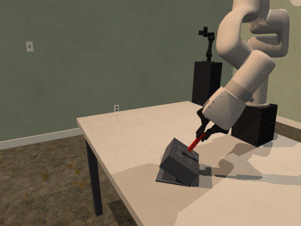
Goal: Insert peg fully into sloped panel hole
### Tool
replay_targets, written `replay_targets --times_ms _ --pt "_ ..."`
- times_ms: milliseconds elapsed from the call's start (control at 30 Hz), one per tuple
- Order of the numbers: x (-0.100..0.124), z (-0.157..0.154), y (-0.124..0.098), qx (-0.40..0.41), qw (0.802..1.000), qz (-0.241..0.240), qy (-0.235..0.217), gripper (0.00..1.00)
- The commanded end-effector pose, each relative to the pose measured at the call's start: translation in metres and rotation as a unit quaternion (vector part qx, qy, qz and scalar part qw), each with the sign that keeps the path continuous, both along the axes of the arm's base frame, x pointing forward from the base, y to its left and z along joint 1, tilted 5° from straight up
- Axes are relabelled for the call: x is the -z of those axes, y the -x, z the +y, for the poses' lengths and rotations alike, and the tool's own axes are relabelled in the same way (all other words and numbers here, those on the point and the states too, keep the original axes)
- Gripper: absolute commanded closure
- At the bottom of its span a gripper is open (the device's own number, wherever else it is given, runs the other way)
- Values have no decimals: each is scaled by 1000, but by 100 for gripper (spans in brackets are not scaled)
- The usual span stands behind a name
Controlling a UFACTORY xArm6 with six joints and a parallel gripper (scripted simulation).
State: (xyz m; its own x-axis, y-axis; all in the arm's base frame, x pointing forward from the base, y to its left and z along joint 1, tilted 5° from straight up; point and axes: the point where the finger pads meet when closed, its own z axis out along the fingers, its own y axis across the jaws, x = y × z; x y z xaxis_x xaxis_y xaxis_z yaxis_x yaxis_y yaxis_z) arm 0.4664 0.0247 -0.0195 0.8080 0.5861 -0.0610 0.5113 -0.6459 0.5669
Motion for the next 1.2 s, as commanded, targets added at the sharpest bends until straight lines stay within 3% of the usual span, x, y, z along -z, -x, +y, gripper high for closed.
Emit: replay_targets --times_ms 0,1167 --pt "1 -1 -2 0 1000 -2 -1 100" --pt "20 -12 -9 0 1000 -2 0 100"
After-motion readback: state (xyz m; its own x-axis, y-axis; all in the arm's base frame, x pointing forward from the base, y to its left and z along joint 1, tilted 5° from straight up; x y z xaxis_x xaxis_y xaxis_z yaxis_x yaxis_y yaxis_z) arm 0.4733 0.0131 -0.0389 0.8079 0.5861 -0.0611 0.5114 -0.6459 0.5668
